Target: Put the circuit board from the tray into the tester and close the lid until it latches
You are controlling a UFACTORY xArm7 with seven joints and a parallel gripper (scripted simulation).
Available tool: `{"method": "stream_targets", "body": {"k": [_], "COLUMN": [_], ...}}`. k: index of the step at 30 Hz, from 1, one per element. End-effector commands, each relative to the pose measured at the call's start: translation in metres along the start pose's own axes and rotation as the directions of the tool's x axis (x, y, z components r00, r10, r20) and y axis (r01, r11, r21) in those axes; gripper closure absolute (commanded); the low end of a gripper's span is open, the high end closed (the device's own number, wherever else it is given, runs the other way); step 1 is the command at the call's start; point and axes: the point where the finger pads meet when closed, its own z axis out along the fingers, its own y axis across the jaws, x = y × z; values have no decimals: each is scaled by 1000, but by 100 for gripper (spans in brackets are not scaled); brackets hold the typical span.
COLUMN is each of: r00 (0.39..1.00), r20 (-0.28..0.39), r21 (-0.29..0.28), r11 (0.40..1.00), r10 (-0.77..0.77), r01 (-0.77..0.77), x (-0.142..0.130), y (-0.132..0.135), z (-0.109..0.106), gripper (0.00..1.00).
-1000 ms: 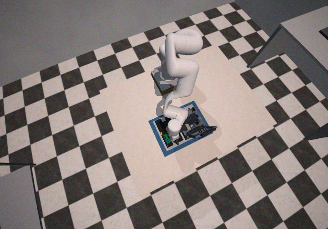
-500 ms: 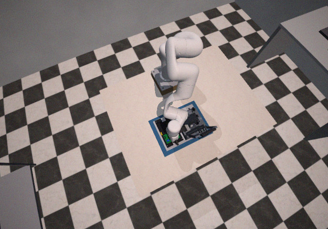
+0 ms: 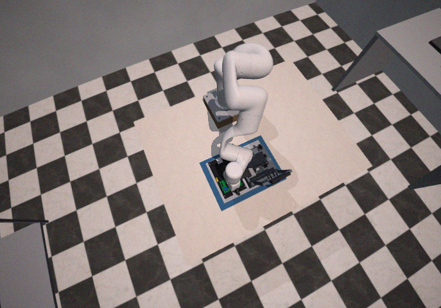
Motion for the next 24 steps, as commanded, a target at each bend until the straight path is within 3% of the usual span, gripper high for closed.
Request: {"method": "stream_targets", "body": {"k": [1,24], "r00": [1000,1000], "r20": [1,1], "r21": [-4,-4], "r11": [1000,1000], "r10": [0,0], "r01": [0,0], "x": [-1,-1], "y": [2,2], "z": [-2,3], "gripper": [0,0]}}
